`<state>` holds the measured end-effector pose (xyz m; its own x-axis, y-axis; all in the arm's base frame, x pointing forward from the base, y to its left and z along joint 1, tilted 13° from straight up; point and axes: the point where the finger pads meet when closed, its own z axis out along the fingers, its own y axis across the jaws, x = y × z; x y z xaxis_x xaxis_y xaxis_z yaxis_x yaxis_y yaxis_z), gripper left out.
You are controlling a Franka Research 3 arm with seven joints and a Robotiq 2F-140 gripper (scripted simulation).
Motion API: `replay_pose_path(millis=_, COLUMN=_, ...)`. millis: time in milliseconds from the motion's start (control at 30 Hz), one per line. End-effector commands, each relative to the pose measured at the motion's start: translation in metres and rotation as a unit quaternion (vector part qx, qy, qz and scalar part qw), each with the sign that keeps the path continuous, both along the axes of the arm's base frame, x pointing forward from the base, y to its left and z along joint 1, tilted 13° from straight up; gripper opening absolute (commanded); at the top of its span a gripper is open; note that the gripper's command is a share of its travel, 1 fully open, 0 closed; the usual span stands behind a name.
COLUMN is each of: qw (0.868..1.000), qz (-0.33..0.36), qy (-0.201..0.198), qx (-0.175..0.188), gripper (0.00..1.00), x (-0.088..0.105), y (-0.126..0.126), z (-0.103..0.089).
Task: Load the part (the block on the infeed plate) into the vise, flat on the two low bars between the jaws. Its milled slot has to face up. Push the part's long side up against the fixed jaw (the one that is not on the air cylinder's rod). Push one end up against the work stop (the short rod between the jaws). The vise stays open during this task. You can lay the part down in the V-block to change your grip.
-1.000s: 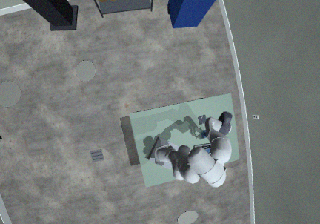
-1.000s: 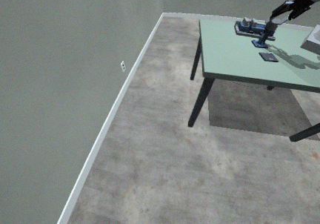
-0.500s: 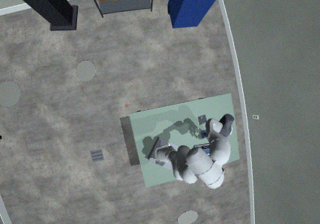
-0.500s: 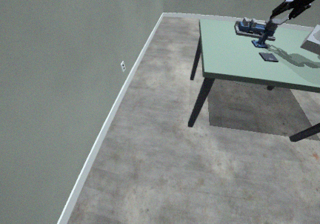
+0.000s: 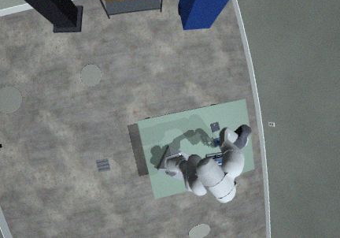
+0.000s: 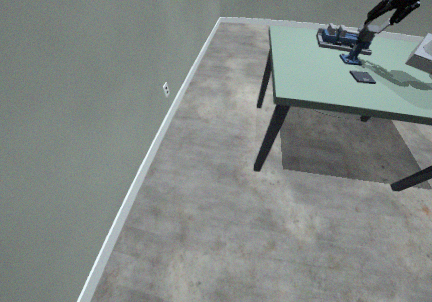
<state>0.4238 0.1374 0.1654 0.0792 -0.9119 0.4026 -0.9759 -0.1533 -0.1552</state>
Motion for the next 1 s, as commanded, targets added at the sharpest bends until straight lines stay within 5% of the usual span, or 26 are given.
replay_pose_path(millis=0, qw=1.000, qz=0.023, qy=0.008, qx=0.013, gripper=0.51, x=0.0013, y=0.0028, z=0.0000)
replay_pose_path(millis=967, qw=0.992, qz=0.039, qy=0.026, qx=0.115, gripper=0.51, x=0.0021, y=-0.0023, z=0.0014)
